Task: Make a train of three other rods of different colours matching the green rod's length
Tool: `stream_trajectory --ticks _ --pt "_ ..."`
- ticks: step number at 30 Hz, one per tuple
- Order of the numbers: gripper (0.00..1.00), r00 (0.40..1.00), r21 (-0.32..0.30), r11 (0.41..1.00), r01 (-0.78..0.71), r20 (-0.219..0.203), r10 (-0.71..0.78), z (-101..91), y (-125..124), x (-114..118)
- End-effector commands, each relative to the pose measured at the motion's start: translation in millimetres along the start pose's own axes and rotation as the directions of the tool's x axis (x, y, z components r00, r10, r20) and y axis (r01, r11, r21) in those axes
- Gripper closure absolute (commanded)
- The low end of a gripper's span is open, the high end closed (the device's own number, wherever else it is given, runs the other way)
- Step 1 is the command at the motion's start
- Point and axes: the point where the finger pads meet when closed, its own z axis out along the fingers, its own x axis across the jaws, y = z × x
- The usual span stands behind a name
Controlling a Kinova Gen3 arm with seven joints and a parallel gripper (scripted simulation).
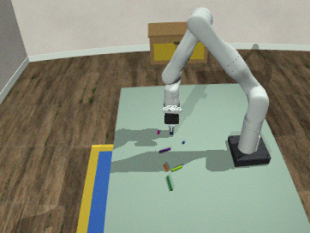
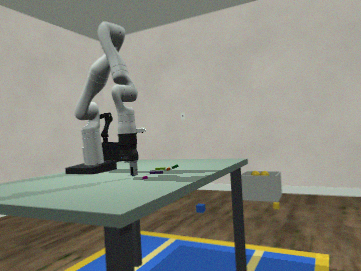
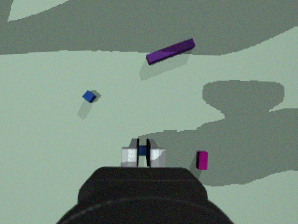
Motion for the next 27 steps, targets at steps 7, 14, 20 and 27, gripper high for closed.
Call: stream_trajectory --ticks 7,14,20,27 --pt "0.76 1.000 0.002 1.000 -0.003 -0.003 0.003 6.2 -0.4 0.7" --pt "0.76 1.000 0.002 1.000 -0.003 -0.003 0.003 6.4 -0.4 0.7" --pt "0.76 1.000 0.002 1.000 -0.003 -0.003 0.003 6.4 -0.4 0.6" --pt "0.76 1.000 0.002 1.000 -0.003 -0.003 0.003 6.4 -0.4 0.6"
